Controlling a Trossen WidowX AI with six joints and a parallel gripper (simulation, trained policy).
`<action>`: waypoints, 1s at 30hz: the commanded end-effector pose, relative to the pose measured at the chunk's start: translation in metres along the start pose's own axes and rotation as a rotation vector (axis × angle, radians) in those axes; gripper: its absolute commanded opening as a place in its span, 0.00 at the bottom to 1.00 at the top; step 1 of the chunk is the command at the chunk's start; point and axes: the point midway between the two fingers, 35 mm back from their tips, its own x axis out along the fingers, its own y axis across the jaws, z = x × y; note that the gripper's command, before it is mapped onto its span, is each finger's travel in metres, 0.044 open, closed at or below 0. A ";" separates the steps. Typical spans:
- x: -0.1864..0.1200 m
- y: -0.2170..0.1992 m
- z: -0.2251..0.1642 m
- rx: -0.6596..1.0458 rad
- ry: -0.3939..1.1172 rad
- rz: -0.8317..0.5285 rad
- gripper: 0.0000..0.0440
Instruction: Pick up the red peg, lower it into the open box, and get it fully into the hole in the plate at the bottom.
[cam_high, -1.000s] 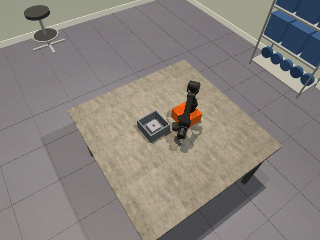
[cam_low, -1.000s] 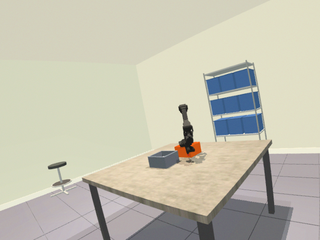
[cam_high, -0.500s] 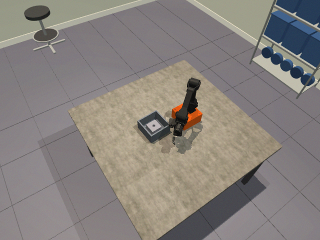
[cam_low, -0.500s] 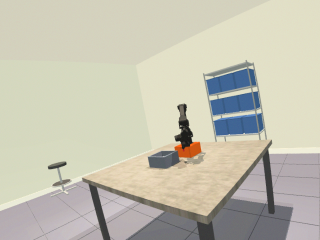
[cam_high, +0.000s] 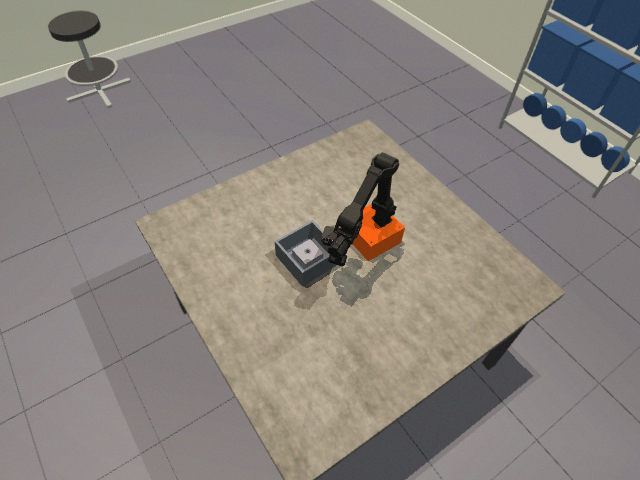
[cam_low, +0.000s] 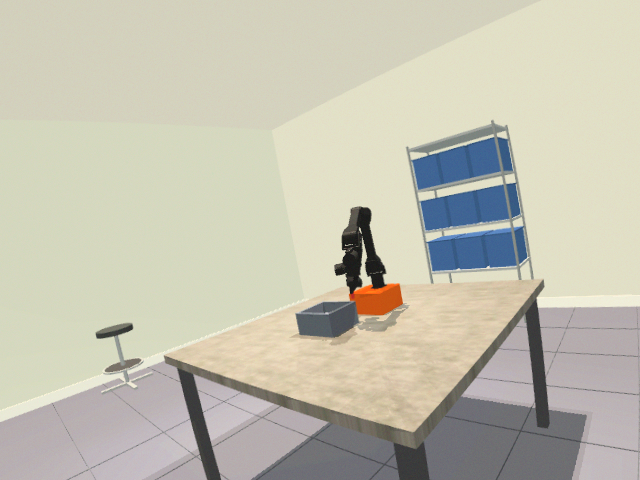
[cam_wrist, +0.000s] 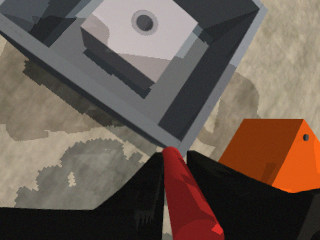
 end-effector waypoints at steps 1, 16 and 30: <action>0.000 0.001 0.016 0.028 -0.009 0.010 0.00; 0.027 -0.001 0.087 0.099 0.017 0.039 0.00; 0.077 0.007 0.115 0.032 0.087 0.095 0.14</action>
